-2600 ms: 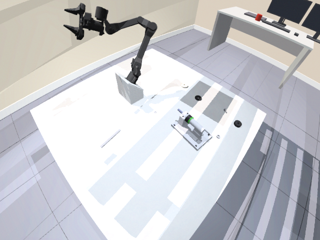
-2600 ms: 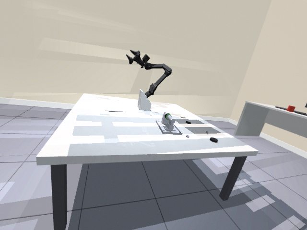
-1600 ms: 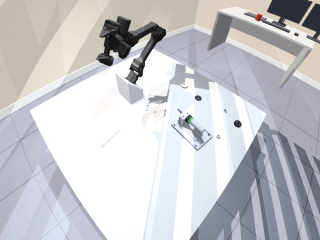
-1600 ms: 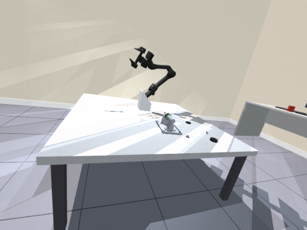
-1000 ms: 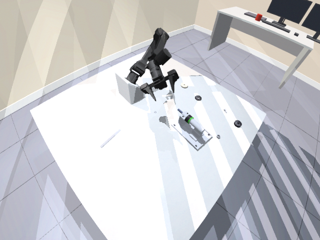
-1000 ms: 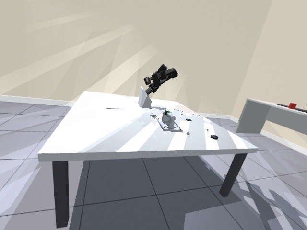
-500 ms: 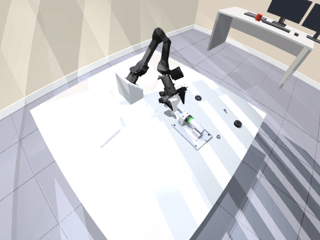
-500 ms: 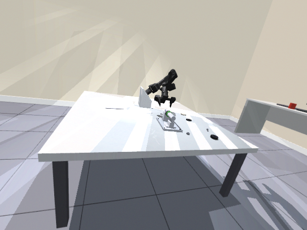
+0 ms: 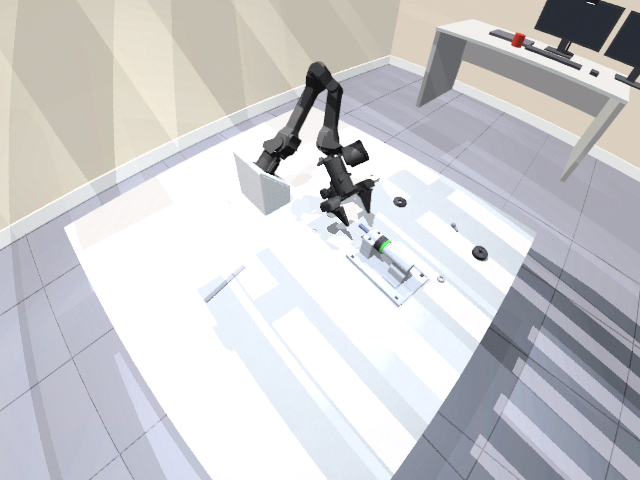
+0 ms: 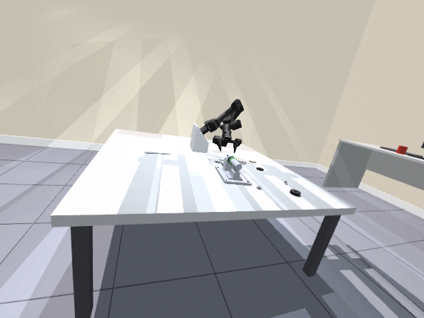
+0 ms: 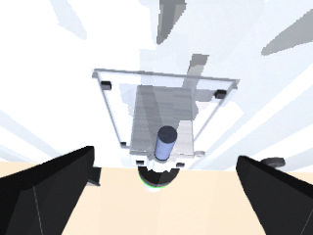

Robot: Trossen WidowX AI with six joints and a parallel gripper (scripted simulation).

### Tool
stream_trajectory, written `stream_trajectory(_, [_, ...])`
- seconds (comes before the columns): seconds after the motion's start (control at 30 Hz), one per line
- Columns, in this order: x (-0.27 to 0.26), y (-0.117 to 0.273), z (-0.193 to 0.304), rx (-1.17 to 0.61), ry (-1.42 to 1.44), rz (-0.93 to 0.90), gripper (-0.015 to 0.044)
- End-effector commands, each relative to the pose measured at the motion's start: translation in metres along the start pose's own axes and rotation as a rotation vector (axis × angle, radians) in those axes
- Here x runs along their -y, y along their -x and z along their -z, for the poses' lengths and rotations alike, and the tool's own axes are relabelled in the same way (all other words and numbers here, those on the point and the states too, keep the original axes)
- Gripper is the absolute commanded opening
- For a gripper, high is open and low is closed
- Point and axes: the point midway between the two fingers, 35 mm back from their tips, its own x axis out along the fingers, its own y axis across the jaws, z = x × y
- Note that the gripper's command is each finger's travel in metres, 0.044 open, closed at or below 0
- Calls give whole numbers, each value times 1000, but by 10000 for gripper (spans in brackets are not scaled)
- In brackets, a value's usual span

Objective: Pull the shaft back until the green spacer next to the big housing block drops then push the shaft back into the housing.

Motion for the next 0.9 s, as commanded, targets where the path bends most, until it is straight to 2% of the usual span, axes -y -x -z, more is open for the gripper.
stream_trajectory(0.0, [1,1,-1,1,5,3,440])
stream_trajectory(0.87, [1,-2,1,1,5,3,440])
